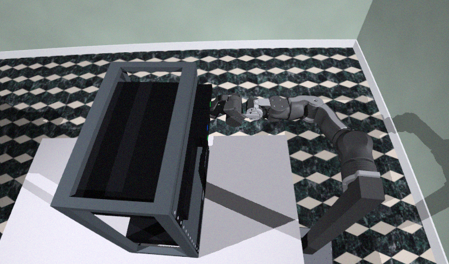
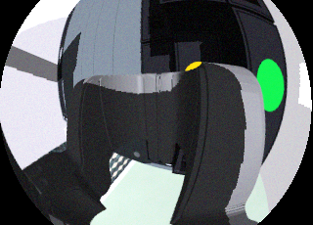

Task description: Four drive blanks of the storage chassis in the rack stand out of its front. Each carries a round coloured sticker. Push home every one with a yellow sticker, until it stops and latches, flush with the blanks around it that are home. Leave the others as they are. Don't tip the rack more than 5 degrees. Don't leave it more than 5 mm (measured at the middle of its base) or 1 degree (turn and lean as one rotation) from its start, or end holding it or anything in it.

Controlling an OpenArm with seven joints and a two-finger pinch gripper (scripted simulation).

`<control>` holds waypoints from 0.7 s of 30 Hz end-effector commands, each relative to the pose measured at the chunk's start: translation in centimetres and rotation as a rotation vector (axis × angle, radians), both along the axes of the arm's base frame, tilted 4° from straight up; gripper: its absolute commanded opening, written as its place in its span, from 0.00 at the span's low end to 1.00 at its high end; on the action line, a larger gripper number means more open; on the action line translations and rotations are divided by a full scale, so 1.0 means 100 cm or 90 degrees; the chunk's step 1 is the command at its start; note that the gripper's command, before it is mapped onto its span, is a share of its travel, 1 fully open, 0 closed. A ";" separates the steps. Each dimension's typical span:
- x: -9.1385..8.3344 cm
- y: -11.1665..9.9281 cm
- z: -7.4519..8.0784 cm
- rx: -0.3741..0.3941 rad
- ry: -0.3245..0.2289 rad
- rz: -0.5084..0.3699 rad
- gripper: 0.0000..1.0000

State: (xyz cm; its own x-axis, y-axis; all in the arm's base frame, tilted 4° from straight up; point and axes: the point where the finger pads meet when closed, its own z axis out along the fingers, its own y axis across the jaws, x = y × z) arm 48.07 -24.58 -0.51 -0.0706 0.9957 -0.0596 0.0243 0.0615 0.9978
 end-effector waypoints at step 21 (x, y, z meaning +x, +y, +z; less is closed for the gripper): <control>0.003 0.005 0.012 0.001 -0.018 0.008 0.00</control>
State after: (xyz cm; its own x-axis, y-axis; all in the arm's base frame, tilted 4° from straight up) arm 48.35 -24.56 -0.50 -0.0691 0.9957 -0.0617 0.0329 0.0640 0.9974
